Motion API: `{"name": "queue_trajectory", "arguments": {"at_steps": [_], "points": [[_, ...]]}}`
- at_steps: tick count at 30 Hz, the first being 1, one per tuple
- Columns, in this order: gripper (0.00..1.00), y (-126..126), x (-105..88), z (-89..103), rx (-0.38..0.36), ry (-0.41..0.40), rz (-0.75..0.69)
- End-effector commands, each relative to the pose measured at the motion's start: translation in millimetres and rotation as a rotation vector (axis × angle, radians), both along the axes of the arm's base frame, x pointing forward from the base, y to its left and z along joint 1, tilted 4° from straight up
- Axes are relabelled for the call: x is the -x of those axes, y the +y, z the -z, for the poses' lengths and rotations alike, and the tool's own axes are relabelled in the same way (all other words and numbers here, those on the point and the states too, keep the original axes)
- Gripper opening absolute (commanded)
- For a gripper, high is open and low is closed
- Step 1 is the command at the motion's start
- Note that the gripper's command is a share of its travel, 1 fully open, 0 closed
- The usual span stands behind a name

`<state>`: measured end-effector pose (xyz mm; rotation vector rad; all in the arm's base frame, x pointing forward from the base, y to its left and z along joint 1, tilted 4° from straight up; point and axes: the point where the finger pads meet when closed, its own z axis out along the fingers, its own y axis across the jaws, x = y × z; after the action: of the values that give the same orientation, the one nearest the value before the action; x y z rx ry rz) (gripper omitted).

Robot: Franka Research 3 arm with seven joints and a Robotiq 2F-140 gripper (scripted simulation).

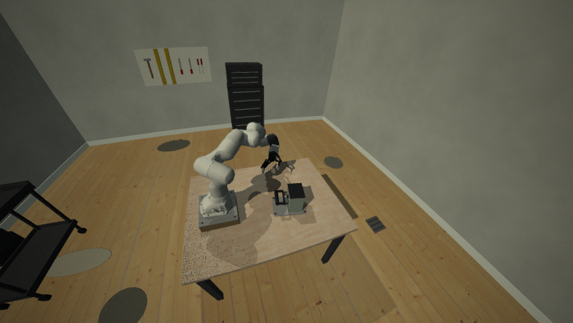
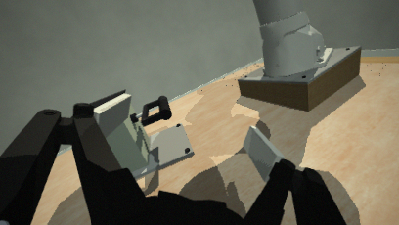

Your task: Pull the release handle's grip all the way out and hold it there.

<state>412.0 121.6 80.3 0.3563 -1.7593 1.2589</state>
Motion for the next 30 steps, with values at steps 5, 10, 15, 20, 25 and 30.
{"name": "queue_trajectory", "arguments": {"at_steps": [5, 10, 15, 20, 25, 30], "points": [[1.00, 0, 0.0, -0.1, 0.000, 0.000, 0.000], [1.00, 0, 0.0, -0.1, 0.000, 0.000, 0.000], [1.00, 0, 0.0, -0.1, 0.000, 0.000, 0.000], [1.00, 0, -0.1, -0.2, -0.001, 0.000, -0.001], [1.00, -3, -0.7, -1.2, -0.022, -0.003, -0.010], [1.00, -12, 0.0, -3.9, -0.080, -0.009, -0.036]]}}
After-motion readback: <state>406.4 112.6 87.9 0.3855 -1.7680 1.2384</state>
